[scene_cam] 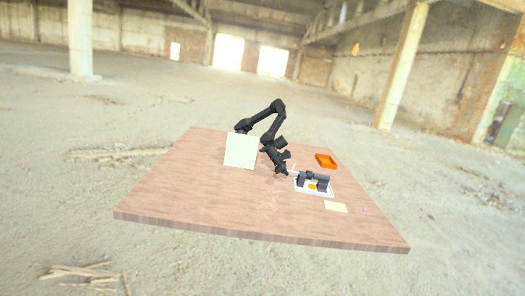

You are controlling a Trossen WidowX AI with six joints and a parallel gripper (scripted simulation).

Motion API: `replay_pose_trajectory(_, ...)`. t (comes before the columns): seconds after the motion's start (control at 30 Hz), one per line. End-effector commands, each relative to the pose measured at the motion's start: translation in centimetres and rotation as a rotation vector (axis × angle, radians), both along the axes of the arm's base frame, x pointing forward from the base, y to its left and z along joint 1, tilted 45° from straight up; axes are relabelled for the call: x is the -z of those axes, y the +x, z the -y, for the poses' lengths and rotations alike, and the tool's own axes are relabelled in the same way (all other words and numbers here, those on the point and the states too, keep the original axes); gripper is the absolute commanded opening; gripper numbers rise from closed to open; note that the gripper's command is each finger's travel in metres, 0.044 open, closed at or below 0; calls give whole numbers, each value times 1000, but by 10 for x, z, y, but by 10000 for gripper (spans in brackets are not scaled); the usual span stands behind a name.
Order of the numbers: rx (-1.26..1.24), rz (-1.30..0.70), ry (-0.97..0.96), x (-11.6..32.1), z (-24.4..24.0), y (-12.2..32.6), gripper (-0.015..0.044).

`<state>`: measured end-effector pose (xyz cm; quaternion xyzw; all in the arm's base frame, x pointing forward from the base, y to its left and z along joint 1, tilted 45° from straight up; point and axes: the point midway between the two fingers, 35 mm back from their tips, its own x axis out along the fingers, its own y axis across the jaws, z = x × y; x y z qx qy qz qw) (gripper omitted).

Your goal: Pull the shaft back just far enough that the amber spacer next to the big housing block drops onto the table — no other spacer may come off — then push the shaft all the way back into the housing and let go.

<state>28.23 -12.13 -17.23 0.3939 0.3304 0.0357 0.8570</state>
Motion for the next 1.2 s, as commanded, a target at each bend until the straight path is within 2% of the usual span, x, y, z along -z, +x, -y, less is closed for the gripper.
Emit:
replay_pose_trajectory(0.0,0,0,0,0,0,0,0)
replay_pose_trajectory(1.17,-5,3,1,0,2,7,0)
